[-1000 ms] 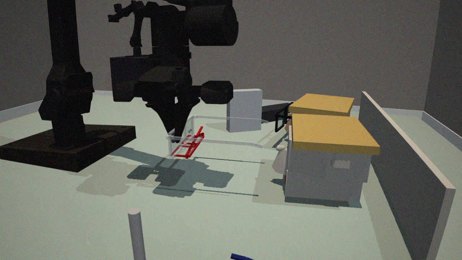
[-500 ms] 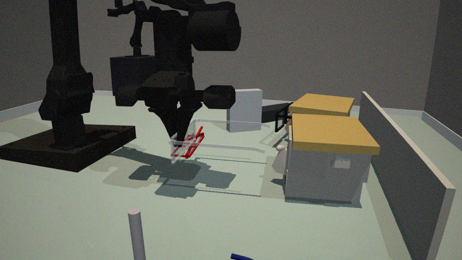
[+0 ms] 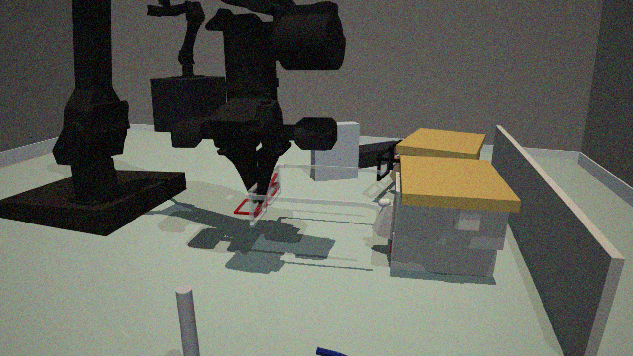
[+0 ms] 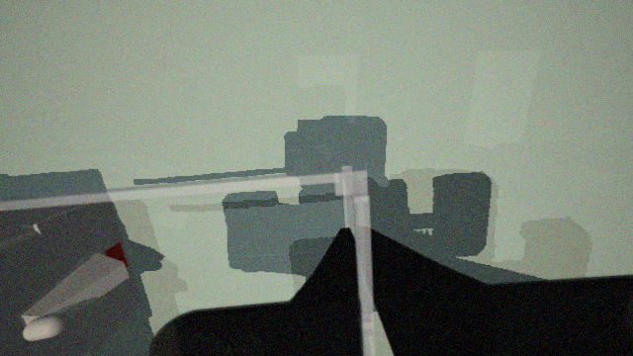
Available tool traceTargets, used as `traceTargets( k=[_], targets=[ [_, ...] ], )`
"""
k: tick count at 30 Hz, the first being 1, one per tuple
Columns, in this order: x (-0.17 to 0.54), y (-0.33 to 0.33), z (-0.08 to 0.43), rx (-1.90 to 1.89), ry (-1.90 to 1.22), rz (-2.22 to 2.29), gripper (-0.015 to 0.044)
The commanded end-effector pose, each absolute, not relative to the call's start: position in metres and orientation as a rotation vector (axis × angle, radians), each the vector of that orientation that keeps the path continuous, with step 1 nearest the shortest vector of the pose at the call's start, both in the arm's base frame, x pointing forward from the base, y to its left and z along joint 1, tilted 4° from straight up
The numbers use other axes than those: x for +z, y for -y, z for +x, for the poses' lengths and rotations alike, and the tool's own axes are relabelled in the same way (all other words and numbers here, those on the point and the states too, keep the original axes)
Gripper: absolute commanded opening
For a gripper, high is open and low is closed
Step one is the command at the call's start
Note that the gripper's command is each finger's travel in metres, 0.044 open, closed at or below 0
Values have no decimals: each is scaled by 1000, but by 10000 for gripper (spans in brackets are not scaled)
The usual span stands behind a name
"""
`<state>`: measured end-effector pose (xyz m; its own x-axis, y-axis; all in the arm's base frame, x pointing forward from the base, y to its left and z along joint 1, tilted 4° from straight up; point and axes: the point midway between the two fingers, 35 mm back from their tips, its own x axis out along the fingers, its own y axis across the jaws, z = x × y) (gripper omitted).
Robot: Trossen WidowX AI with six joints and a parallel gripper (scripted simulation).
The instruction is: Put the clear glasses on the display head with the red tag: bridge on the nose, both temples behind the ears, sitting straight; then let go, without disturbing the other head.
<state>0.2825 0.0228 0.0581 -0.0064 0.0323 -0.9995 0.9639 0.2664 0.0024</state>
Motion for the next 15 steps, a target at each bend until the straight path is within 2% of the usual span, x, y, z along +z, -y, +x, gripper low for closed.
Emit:
traceTargets(
  k=[1, 15],
  targets=[
    [58, -25, 289, -990, -1353, 1040, 0],
    [58, -30, 308, -998, -1362, 1034, 0]
  ],
)
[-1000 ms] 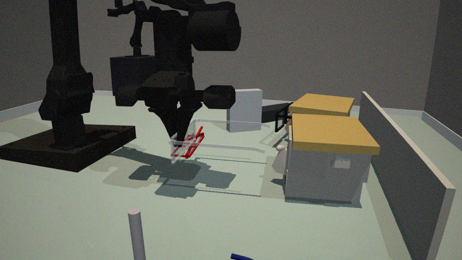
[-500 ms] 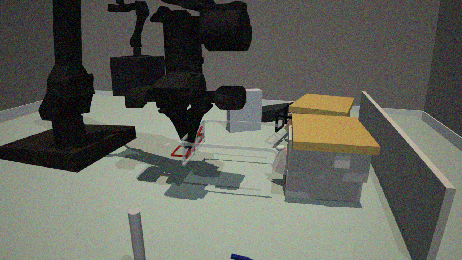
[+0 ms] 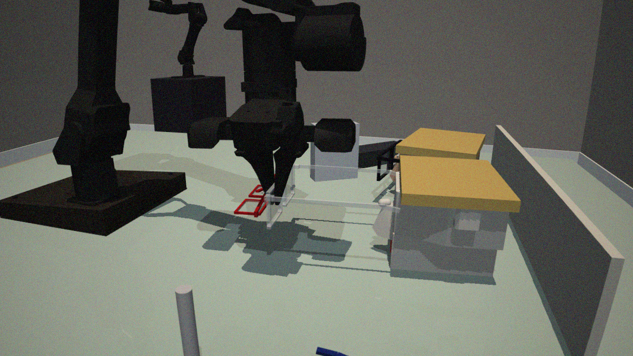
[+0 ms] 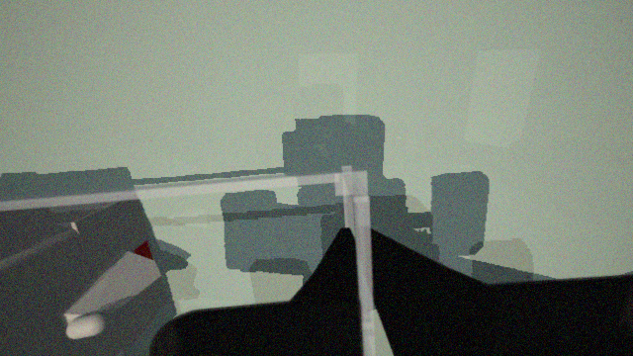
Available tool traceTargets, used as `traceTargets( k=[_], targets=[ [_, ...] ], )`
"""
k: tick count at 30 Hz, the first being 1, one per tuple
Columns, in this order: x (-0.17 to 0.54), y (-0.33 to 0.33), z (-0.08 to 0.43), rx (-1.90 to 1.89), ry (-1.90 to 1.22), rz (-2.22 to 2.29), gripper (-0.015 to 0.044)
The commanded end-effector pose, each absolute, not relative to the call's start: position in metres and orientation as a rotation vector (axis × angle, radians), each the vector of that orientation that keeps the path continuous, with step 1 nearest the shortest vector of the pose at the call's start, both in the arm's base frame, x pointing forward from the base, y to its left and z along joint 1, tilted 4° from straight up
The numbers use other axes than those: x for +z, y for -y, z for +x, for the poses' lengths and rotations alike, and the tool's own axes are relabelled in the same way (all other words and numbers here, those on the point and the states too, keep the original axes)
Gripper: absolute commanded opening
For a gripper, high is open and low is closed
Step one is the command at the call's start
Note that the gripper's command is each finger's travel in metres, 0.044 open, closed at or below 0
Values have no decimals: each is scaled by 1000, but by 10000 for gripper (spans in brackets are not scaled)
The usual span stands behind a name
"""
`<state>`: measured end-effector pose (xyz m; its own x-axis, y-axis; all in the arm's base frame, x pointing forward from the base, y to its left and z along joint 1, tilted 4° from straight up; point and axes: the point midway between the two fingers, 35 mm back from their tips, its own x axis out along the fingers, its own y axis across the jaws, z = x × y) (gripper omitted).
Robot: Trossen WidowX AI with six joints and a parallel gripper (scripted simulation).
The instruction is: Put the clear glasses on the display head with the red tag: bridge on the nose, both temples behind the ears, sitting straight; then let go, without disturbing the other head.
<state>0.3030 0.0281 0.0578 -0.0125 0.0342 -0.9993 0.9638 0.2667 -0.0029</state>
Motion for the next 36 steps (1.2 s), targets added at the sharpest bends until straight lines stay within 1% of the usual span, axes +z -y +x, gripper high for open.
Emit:
traceTargets(
  k=[1, 36],
  targets=[
    [58, -31, 309, -998, -1362, 1034, 0],
    [58, -44, 358, -996, -1360, 1036, 0]
  ],
)
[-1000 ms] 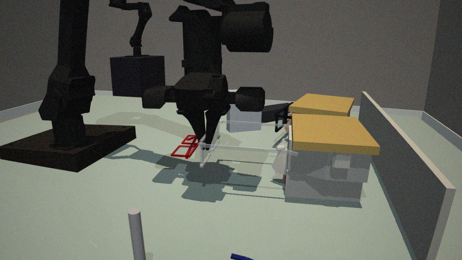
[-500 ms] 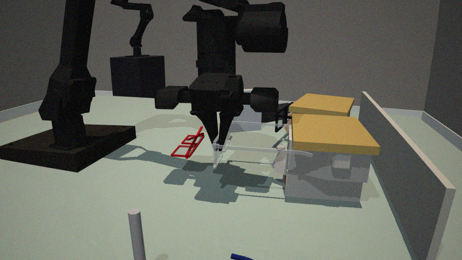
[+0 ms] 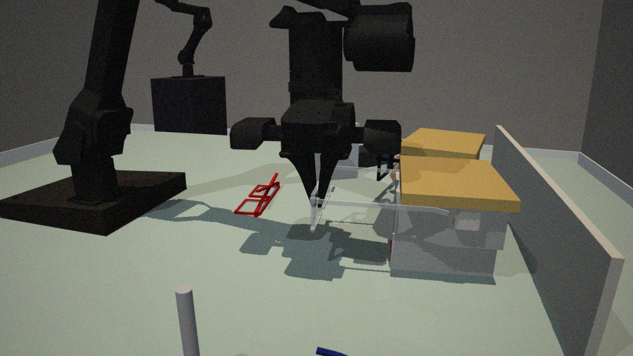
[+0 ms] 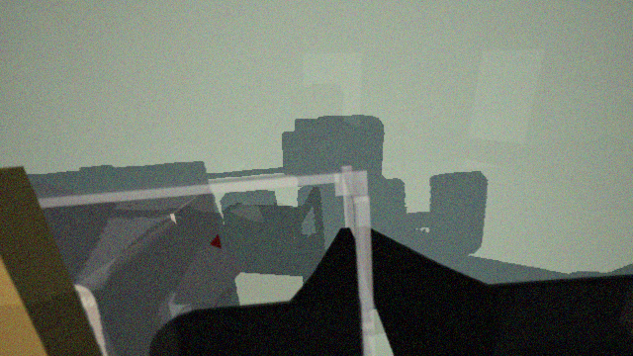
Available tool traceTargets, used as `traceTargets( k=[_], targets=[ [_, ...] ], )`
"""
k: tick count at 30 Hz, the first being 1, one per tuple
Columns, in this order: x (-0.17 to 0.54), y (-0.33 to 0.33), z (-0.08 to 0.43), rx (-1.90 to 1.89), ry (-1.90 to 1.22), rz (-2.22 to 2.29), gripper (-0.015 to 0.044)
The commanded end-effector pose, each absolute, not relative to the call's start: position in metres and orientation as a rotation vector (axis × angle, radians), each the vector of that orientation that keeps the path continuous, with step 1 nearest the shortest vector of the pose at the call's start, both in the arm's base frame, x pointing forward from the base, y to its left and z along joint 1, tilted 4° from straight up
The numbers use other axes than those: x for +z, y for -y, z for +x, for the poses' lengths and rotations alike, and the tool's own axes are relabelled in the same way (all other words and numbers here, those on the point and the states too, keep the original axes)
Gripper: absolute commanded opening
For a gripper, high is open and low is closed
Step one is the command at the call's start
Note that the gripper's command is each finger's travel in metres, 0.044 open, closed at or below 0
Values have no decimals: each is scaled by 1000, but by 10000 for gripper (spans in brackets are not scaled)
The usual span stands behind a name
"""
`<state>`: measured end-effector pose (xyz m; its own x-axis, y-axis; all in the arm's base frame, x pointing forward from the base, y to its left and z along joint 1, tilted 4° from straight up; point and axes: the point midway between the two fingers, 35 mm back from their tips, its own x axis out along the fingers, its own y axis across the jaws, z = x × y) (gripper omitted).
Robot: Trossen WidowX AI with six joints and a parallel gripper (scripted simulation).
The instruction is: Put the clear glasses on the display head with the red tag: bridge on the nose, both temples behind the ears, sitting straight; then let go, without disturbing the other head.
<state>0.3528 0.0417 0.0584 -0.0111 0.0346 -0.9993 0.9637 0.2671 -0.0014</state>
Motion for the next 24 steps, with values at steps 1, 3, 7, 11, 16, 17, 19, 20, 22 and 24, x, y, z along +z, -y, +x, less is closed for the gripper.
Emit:
traceTargets(
  k=[1, 3, 7, 11, 16, 17, 19, 20, 22, 24],
  targets=[
    [58, -44, 359, -996, -1359, 1036, 0],
    [58, -45, 362, -995, -1359, 1036, 0],
    [58, -47, 367, -995, -1359, 1036, 0],
    [58, -48, 373, -995, -1359, 1036, 0],
    [58, -50, 380, -994, -1359, 1037, 0],
    [58, -50, 381, -994, -1358, 1037, 0],
    [58, -51, 384, -994, -1358, 1037, 0],
    [58, -52, 385, -994, -1358, 1037, 0],
    [58, -52, 388, -994, -1358, 1037, 0],
    [58, -53, 391, -994, -1358, 1037, 0]
  ],
)
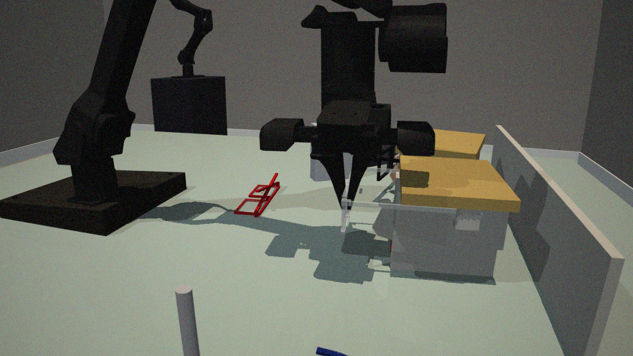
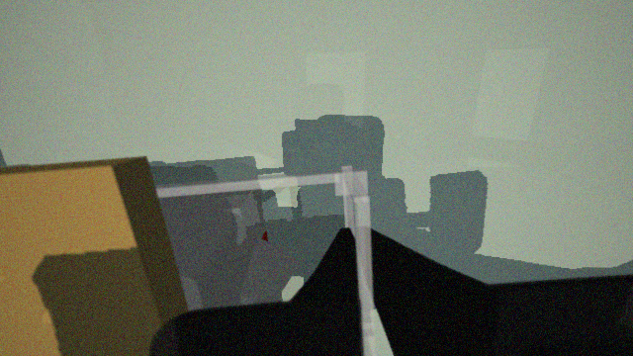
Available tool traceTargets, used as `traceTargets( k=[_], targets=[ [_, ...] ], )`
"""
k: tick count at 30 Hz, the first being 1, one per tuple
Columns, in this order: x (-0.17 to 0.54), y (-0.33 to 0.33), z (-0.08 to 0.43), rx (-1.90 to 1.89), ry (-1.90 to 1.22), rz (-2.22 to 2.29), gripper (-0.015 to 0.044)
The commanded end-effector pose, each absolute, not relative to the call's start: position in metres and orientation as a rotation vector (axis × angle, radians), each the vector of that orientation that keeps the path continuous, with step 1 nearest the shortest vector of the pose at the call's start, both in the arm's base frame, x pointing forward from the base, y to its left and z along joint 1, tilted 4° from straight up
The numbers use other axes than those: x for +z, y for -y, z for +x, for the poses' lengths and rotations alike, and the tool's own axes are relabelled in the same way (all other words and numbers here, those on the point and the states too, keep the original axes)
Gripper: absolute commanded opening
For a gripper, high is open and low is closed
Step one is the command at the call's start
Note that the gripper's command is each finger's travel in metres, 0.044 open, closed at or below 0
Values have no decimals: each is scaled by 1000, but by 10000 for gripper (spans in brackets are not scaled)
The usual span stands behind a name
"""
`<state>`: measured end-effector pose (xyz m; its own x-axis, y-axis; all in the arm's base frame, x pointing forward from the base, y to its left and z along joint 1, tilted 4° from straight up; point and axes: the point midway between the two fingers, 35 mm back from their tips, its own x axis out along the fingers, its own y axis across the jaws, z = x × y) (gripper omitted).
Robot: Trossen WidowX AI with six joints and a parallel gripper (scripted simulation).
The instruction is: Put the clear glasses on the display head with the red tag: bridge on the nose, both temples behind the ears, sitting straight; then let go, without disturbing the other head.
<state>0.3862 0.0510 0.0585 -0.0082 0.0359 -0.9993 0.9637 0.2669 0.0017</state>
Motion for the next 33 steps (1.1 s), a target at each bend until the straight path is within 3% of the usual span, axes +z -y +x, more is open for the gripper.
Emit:
traceTargets(
  k=[1, 33],
  targets=[
    [58, -54, 392, -994, -1358, 1037, 0],
    [54, -59, 413, -992, -1357, 1038, 0]
  ],
)
